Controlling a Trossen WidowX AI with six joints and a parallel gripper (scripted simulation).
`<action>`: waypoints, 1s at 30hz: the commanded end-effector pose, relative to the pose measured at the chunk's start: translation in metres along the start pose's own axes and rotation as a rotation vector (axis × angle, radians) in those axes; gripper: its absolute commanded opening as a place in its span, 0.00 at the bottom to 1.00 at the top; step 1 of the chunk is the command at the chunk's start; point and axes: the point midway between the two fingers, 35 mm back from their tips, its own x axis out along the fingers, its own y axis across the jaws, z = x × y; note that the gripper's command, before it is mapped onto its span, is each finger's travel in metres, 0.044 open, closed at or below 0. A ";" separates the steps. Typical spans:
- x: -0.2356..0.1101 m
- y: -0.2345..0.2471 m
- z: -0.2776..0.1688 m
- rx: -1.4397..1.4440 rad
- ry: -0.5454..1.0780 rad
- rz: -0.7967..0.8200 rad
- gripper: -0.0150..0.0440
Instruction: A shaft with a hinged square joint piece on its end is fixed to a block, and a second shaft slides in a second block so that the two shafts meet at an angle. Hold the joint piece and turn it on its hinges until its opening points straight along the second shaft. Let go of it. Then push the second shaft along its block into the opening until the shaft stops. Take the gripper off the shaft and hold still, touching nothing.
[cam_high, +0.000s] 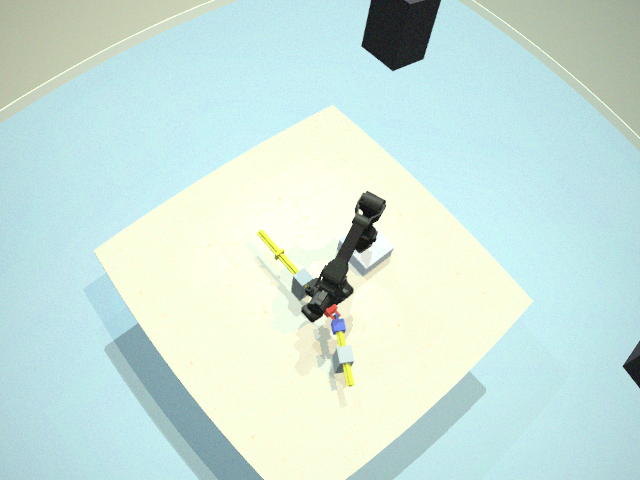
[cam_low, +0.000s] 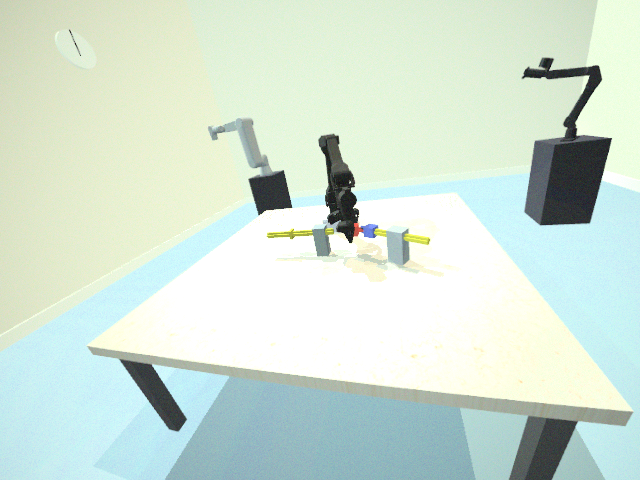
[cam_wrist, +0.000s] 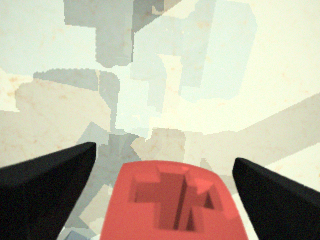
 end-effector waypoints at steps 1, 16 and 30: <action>0.000 0.000 0.000 0.001 0.000 0.000 1.00; -0.004 0.000 -0.001 0.003 -0.044 -0.005 1.00; -0.029 -0.001 -0.007 -0.002 -0.274 0.005 1.00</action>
